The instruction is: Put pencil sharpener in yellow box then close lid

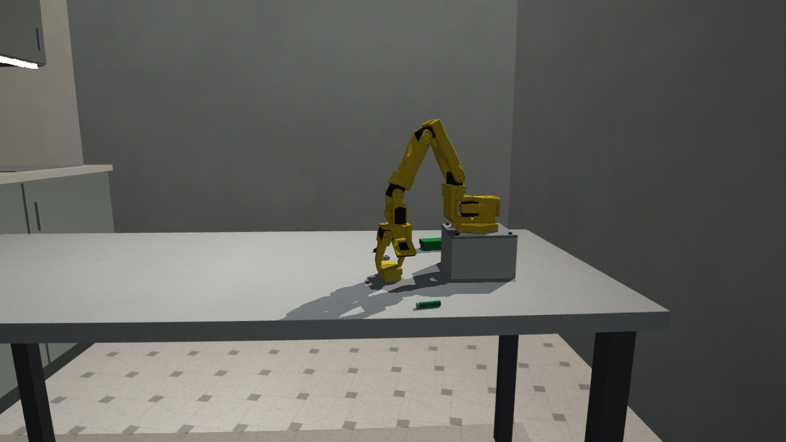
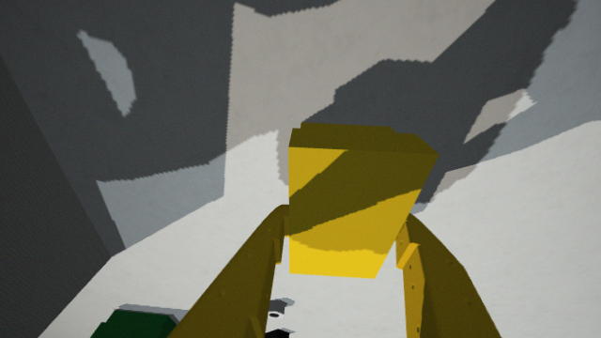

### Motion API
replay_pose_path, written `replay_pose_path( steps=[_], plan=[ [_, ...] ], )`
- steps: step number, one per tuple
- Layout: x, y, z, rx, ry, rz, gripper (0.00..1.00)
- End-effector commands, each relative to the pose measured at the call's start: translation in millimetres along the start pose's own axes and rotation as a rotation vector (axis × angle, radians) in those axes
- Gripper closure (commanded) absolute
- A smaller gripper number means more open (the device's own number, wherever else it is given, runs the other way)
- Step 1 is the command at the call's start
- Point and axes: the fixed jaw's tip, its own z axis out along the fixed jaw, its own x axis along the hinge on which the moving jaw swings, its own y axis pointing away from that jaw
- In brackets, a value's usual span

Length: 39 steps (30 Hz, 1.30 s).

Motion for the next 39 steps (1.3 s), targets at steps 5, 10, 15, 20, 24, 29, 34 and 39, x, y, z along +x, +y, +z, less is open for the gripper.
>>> replay_pose_path(
  steps=[5,10,15,20,24,29,34,39],
  plan=[
    [0.7,0.0,2.1,-0.003,-0.001,-0.003,0.78],
    [0.7,0.0,2.1,-0.003,-0.001,-0.003,0.77],
    [0.7,0.0,2.1,-0.003,-0.001,-0.003,0.76],
    [0.7,0.0,2.1,-0.003,-0.001,-0.003,0.76],
    [0.7,0.0,2.1,-0.003,-0.001,-0.003,0.75],
    [0.7,0.0,2.1,-0.003,-0.001,-0.003,0.75],
    [0.7,0.0,2.1,-0.003,-0.001,-0.003,0.75],
    [0.7,0.0,2.1,-0.003,-0.001,-0.003,0.75]
  ],
)
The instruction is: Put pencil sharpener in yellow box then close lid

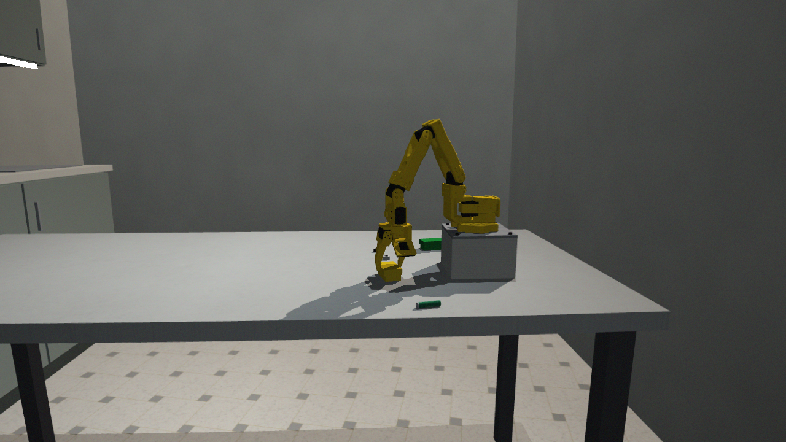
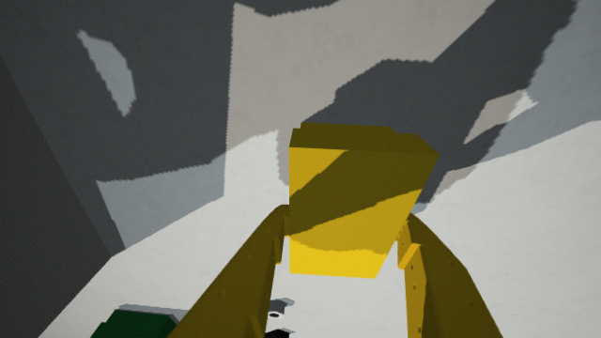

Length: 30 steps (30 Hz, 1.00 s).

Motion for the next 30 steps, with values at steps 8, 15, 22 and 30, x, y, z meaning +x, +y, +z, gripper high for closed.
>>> replay_pose_path(
  steps=[8,15,22,30],
  plan=[
    [0.7,0.0,2.1,-0.003,-0.001,-0.003,0.73],
    [0.7,0.0,2.1,-0.003,-0.001,-0.003,0.72],
    [0.7,0.0,2.1,-0.003,-0.001,-0.003,0.71],
    [0.7,0.0,2.1,-0.003,-0.001,-0.003,0.71]
  ],
)
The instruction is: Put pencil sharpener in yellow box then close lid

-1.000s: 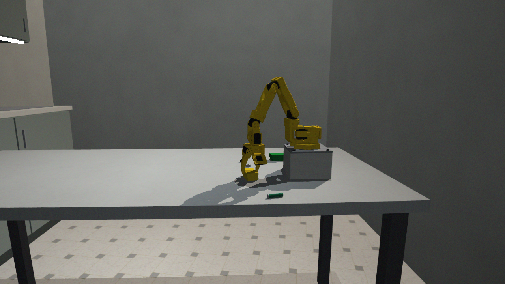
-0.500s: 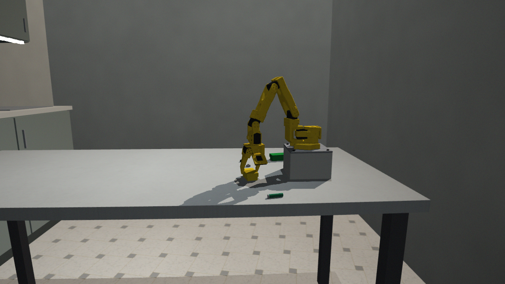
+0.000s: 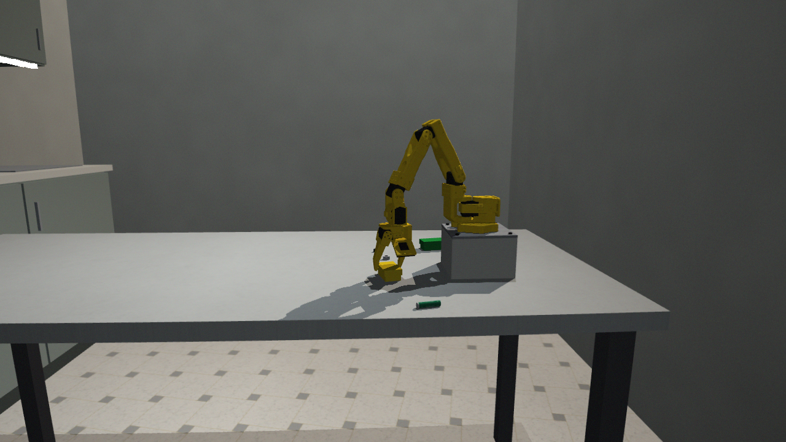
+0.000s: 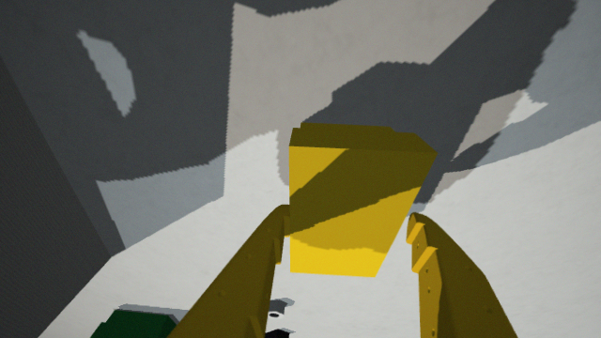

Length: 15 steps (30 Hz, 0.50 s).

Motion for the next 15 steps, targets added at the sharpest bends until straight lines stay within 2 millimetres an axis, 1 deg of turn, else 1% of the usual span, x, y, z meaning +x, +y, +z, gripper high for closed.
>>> replay_pose_path(
  steps=[1,7,15],
  plan=[
    [0.7,0.1,2.1,-0.003,-0.001,-0.003,0.71],
    [0.7,-0.3,0.3,-0.003,-0.001,-0.003,0.71],
    [0.6,-1.8,-7.0,-0.002,-0.001,-0.003,0.71]
  ],
)
